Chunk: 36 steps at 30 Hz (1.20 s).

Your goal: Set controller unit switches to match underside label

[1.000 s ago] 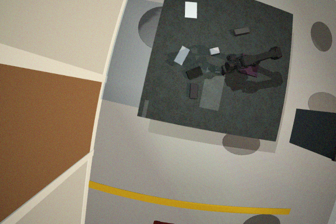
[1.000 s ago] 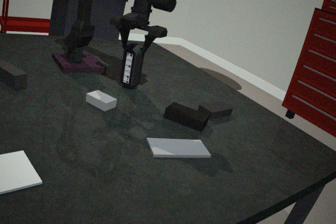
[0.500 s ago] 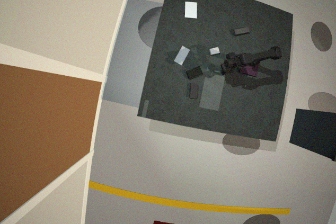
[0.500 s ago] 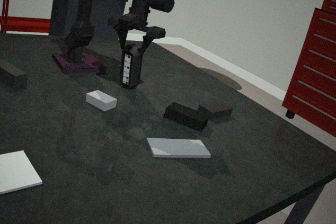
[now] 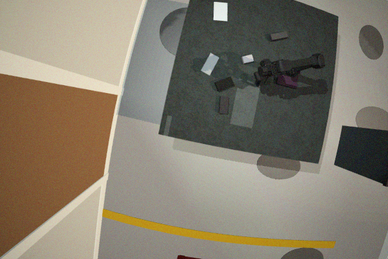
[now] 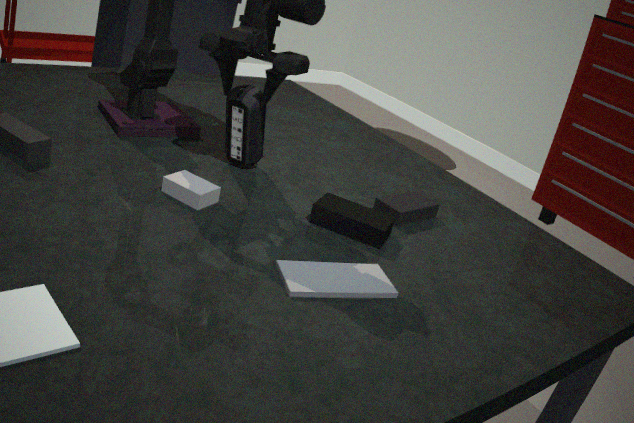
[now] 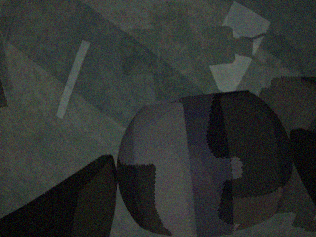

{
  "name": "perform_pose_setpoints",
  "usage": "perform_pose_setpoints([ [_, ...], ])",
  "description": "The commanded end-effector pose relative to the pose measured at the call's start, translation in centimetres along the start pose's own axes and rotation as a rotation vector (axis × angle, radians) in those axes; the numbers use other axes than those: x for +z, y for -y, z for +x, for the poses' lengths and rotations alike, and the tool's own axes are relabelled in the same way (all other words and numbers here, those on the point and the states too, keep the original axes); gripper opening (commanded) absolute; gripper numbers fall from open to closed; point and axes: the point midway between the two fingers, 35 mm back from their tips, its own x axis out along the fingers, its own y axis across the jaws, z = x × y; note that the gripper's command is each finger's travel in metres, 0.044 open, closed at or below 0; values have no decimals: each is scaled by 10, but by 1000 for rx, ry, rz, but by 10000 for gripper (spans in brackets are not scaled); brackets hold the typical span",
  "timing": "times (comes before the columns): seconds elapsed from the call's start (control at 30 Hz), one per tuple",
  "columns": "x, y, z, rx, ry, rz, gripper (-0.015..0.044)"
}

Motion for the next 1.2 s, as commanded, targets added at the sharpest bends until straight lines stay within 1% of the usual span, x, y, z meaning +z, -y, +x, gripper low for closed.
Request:
perform_pose_setpoints([
  [0.0, 3, 0, 5, -13, 2, -5, 338],
  [1.17, 29, 1, 15, -13, 4, -5, 338],
])
